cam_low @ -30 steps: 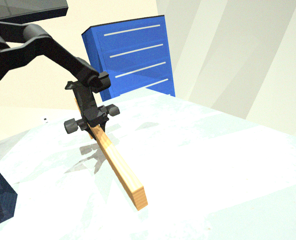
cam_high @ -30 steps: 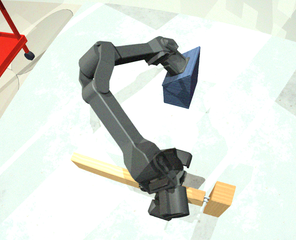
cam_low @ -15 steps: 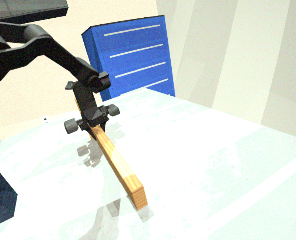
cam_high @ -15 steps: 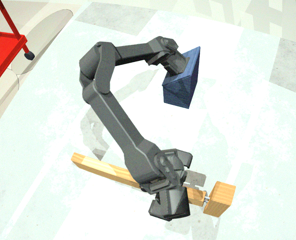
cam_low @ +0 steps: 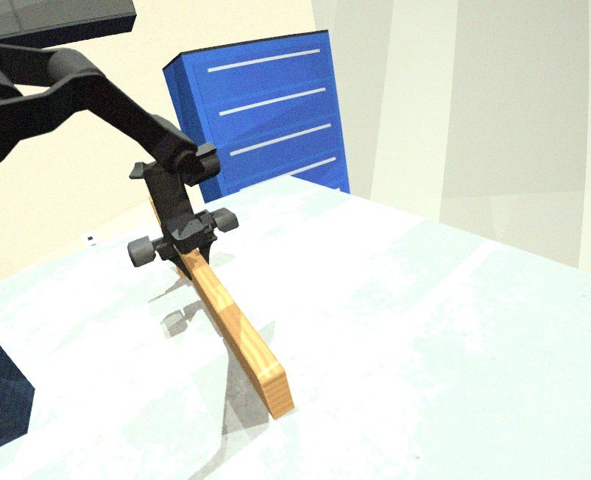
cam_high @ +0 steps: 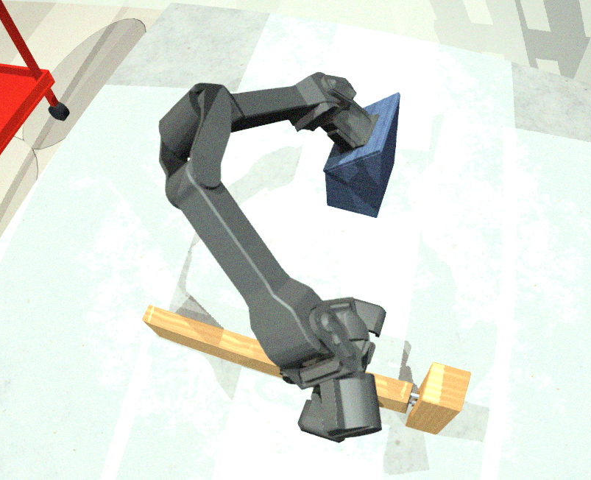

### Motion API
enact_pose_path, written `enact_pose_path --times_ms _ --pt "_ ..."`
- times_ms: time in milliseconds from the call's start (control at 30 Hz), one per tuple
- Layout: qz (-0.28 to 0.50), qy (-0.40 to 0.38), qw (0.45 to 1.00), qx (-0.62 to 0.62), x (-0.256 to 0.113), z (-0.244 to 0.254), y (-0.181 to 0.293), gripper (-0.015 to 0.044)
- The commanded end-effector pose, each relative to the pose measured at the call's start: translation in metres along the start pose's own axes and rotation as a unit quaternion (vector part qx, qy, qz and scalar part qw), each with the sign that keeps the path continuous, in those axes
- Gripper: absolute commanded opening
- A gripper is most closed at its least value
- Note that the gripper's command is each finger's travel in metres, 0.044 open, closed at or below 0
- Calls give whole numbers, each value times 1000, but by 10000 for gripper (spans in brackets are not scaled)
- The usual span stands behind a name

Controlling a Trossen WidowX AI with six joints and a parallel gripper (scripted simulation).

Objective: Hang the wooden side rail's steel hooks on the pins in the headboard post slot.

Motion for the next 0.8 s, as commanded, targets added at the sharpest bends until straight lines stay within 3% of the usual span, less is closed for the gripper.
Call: enact_pose_path --times_ms 0,767 --pt "1 -3 1000 0 -2 1 3 0" --pt "2 -3 1000 0 -3 0 5 0"
Point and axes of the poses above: the point midway between the two fingers, 35 mm back from their tips, its own x axis out along the fingers, its own z axis across the jaws, y = z × x, the point moved 6 cm from there along -x, back along the fingers, and after that the axes turned 6 degrees about -x, right-handed, at the moved point
